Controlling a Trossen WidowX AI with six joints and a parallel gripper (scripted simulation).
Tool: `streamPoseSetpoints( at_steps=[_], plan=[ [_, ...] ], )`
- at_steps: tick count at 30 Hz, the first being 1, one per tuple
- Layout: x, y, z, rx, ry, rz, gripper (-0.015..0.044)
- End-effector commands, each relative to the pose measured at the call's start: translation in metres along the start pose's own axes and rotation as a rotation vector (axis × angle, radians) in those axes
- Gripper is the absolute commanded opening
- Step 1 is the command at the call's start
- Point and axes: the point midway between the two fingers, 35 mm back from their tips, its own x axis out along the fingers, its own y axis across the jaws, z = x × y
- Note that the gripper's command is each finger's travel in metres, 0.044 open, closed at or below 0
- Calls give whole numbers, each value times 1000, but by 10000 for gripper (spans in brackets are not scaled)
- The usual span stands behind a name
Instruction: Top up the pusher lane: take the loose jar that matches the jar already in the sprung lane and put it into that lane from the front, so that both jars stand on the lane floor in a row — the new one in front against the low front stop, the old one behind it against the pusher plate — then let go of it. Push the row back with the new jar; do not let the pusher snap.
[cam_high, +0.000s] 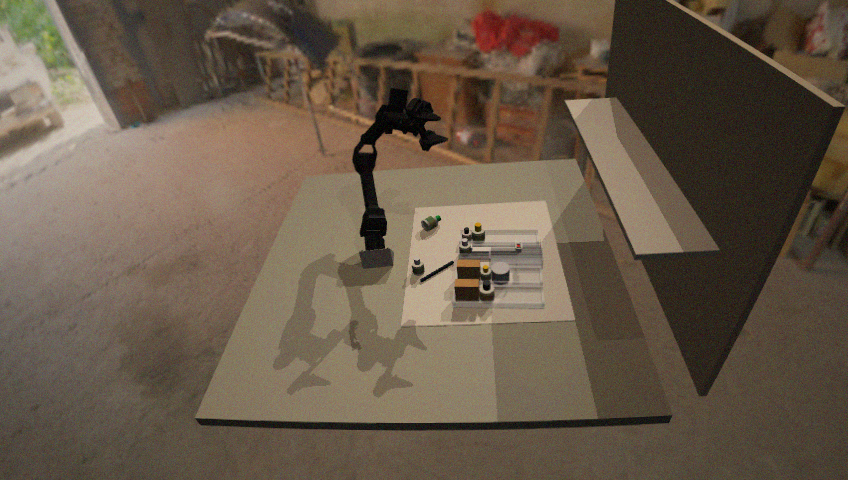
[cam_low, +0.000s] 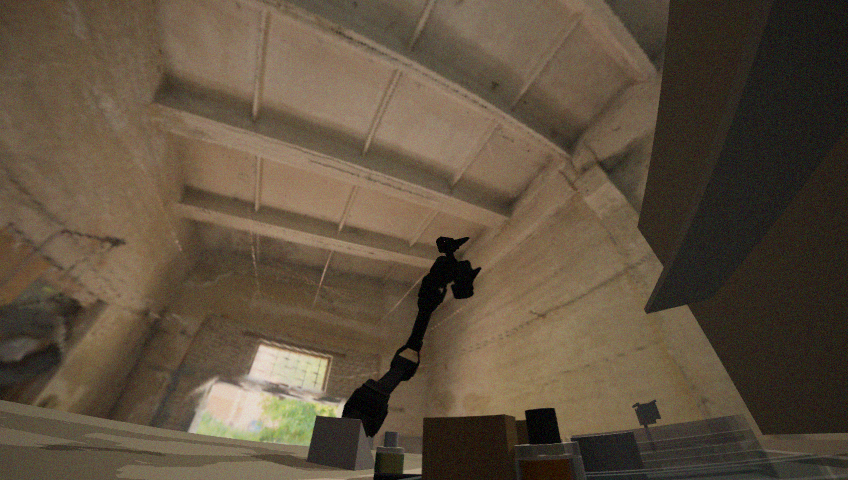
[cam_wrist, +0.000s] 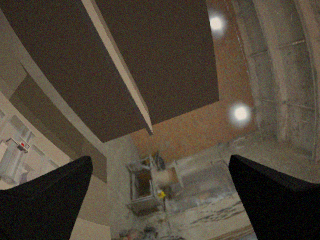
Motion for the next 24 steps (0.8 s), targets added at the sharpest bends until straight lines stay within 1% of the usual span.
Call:
streamPoseSetpoints(
  at_steps=[1,6,11,13,16,20,24],
  plan=[
    [33,32,-55,73,155,154,440],
    [53,75,-108,152,305,325,440],
    [59,103,-143,207,416,438,440],
    [59,118,-165,244,488,503,440],
    [53,149,-202,315,624,634,440],
    [34,190,-242,411,796,823,440],
    [5,237,-268,502,973,1084,440]
  ],
)
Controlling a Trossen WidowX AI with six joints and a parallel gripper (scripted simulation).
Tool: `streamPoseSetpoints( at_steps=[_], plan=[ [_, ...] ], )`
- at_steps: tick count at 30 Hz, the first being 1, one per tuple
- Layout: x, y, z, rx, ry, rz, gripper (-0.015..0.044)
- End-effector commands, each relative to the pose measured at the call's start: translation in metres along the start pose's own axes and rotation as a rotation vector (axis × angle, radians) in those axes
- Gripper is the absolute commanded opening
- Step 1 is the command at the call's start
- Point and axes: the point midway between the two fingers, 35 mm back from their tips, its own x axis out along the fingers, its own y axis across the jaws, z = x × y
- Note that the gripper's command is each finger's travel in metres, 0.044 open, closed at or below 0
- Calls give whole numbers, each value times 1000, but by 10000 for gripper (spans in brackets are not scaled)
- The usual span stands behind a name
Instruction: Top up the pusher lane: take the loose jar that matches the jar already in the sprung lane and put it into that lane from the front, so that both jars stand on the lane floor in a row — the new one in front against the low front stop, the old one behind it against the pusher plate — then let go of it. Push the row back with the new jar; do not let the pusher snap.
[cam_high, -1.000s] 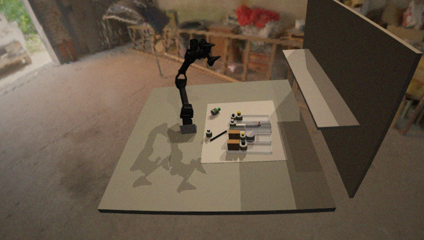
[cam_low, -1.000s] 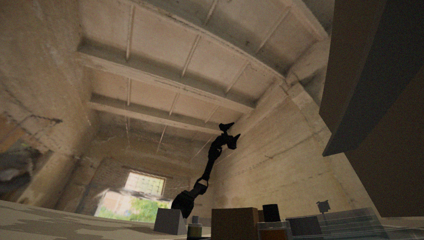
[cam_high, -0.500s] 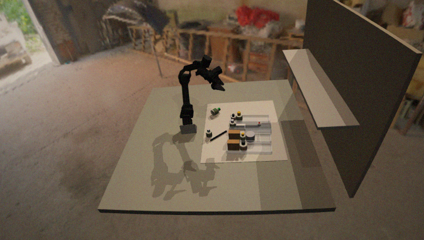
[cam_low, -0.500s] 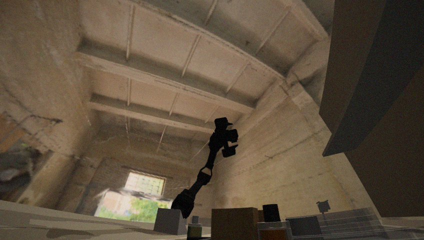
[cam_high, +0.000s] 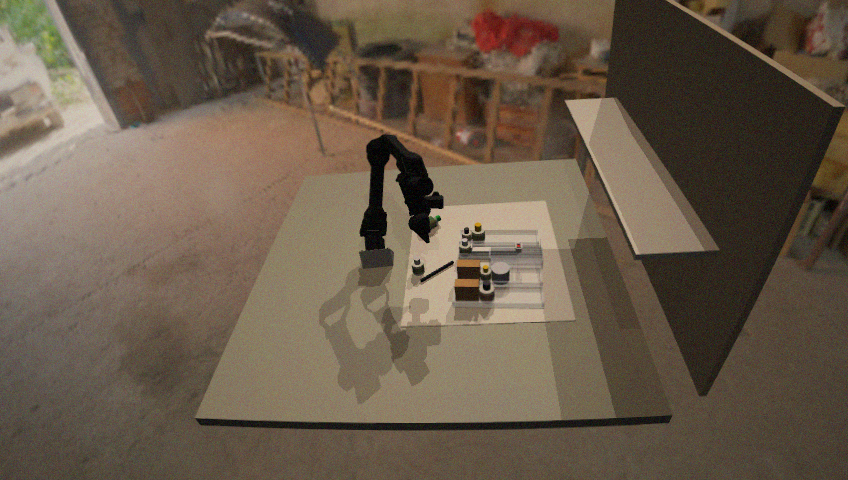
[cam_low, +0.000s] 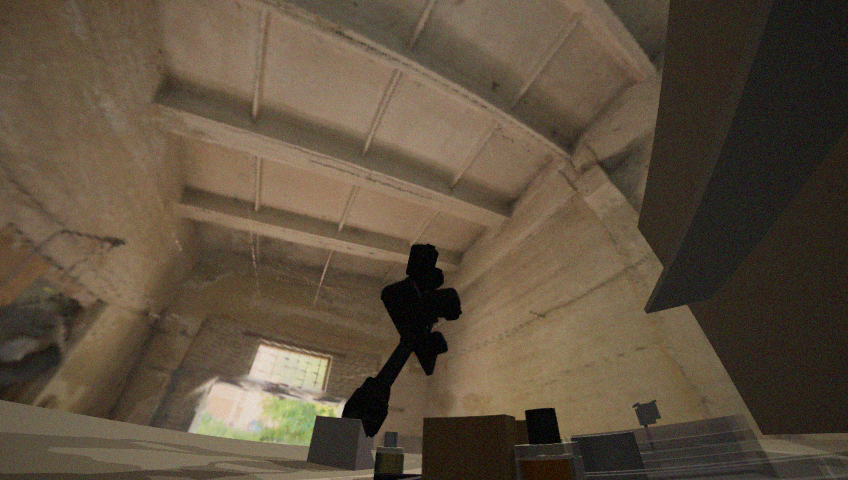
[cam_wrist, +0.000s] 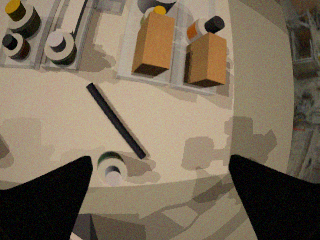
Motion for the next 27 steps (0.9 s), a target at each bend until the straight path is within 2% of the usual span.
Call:
streamPoseSetpoints(
  at_steps=[1,14,18,27],
  plan=[
    [37,30,-44,78,213,267,440],
    [43,32,-54,89,244,309,440],
    [71,41,-62,88,243,309,440],
    [85,46,-66,88,243,310,440]
  ],
)
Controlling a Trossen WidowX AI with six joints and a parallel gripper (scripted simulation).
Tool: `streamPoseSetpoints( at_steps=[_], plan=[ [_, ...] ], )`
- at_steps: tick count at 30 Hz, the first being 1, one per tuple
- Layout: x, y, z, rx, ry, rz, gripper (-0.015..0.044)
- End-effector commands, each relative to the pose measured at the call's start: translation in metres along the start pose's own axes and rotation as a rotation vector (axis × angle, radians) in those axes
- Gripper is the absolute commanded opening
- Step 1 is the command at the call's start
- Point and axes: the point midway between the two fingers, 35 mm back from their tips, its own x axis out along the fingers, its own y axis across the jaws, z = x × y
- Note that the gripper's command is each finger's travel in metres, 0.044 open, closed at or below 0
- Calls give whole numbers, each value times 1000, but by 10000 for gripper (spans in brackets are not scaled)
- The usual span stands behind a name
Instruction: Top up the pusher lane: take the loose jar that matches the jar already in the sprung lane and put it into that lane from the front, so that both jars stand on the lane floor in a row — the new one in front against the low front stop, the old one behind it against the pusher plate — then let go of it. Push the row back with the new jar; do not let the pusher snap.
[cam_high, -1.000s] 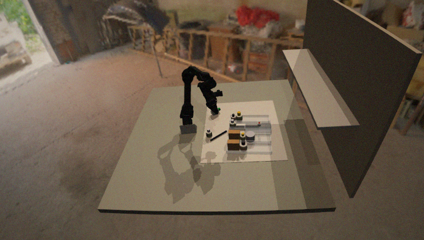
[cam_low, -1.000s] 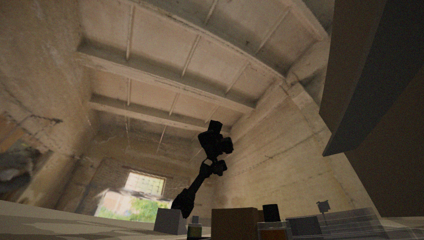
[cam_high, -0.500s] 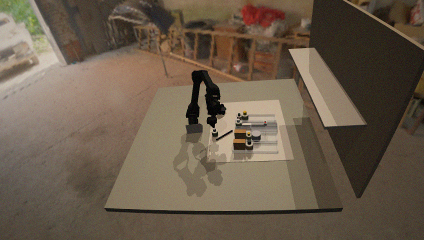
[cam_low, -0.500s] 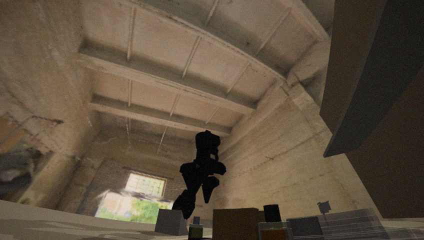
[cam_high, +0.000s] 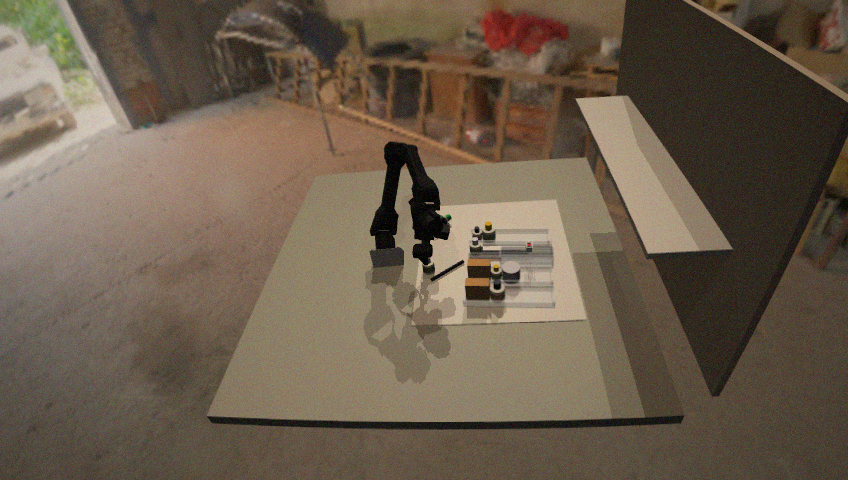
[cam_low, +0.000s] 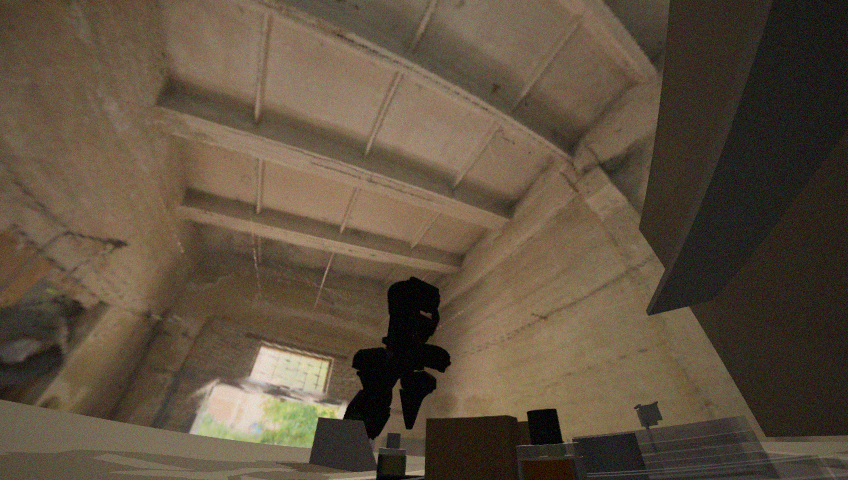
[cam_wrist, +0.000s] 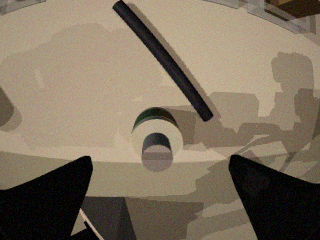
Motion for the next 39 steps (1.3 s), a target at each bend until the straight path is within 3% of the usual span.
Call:
streamPoseSetpoints(
  at_steps=[1,27,37,39],
  plan=[
    [15,2,-1,4,5,11,440],
    [47,3,-1,3,4,12,440],
    [47,3,-1,3,4,12,177],
    [47,3,-1,3,4,12,164]
  ],
)
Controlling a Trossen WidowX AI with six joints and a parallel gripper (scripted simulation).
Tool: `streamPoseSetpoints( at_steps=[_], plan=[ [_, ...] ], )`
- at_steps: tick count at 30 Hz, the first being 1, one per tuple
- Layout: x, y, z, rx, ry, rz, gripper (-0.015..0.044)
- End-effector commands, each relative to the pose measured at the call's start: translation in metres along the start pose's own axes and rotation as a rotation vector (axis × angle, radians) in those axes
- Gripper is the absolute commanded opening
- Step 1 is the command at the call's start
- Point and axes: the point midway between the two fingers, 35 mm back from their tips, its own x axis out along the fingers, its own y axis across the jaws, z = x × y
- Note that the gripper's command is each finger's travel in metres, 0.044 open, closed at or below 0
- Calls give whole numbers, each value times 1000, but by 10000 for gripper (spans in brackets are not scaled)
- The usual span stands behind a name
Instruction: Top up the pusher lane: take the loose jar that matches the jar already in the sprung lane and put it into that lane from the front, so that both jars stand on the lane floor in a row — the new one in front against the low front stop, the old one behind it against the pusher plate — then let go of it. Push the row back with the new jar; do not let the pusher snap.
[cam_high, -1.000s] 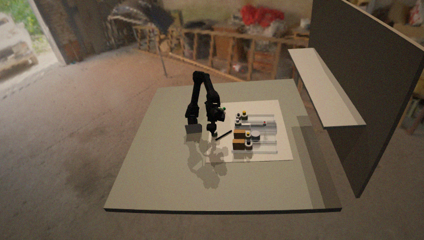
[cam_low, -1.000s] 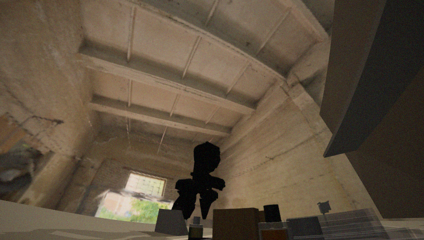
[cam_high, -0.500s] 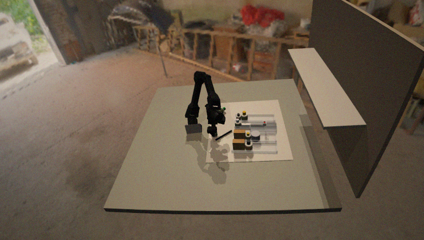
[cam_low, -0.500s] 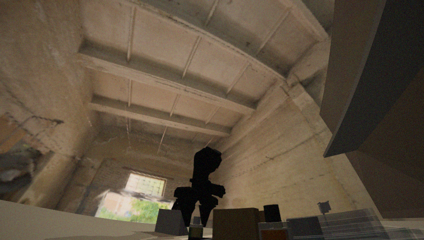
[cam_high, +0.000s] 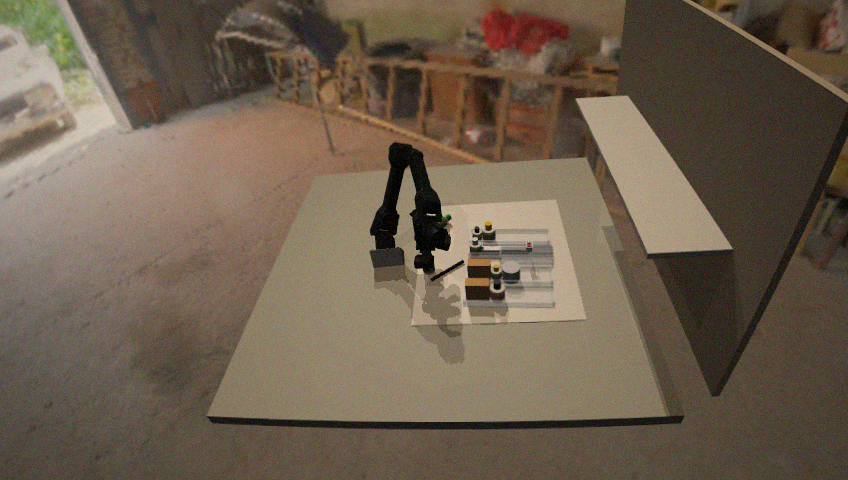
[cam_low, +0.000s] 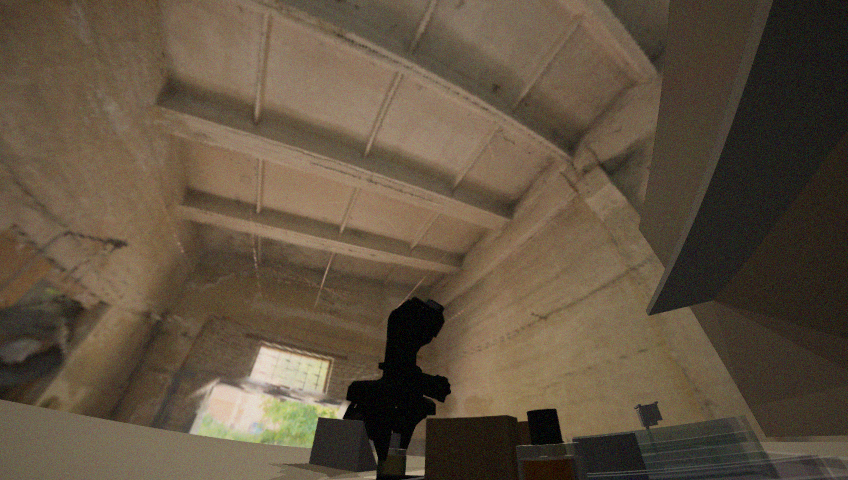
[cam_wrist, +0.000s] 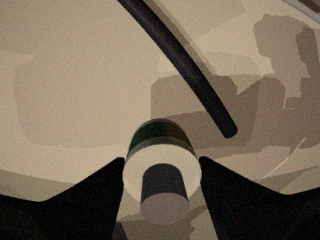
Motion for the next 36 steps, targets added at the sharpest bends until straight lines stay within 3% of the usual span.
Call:
streamPoseSetpoints(
  at_steps=[1,4,10,26,36],
  plan=[
    [1,1,0,3,-3,3,157],
    [1,1,0,3,-3,3,138],
    [-17,-1,2,4,-3,1,0],
    [-102,2,-3,5,-1,1,0],
    [-100,10,17,20,-3,-11,0]
  ],
)
